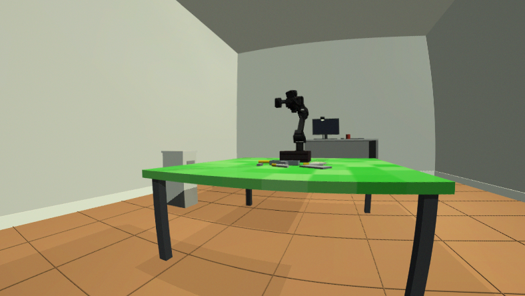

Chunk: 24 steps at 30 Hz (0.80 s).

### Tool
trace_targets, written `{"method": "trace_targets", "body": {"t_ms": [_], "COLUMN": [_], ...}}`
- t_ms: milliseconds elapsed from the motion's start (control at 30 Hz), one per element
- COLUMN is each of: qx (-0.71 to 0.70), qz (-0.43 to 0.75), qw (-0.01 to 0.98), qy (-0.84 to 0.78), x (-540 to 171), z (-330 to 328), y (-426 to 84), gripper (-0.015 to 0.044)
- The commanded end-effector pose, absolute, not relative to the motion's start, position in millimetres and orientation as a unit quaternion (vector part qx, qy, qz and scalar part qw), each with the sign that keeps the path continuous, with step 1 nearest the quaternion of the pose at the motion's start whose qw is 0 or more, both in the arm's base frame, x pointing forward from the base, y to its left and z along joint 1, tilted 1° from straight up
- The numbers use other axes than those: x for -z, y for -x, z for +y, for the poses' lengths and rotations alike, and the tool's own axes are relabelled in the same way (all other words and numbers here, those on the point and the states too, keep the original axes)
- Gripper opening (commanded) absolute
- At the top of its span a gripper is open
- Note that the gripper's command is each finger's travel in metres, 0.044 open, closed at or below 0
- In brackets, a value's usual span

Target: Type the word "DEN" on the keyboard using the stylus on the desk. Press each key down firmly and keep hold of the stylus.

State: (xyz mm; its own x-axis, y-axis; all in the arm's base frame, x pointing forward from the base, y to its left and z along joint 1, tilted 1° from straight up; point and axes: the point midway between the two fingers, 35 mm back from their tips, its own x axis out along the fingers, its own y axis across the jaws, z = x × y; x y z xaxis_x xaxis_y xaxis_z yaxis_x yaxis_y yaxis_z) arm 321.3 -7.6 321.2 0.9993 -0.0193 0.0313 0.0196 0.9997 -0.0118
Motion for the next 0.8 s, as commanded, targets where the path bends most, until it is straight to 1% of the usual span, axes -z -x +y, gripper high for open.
{"method": "trace_targets", "body": {"t_ms": [0,67,267,400,533,700,767], "qx": [0.009,0.006,-0.007,-0.012,-0.015,-0.013,-0.011], "qz": [-0.01,0.035,0.242,0.381,0.513,0.664,0.697], "qw": [1.0,0.999,0.97,0.924,0.858,0.748,0.717], "qy": [0.006,0.004,-0.001,-0.002,0.0,0.008,0.011], "x": [-318.7,-298.5,-201.7,-135.2,-74.9,-12.5,-0.4], "z": [-7.3,-5.4,5.1,11.9,18.0,23.5,24.4], "y": [-322.8,-333.7,-362.0,-361.0,-345.0,-307.7,-296.7], "gripper": [0.0414,0.0361,0.0204,0.0099,0.0,0.0,0.0]}}
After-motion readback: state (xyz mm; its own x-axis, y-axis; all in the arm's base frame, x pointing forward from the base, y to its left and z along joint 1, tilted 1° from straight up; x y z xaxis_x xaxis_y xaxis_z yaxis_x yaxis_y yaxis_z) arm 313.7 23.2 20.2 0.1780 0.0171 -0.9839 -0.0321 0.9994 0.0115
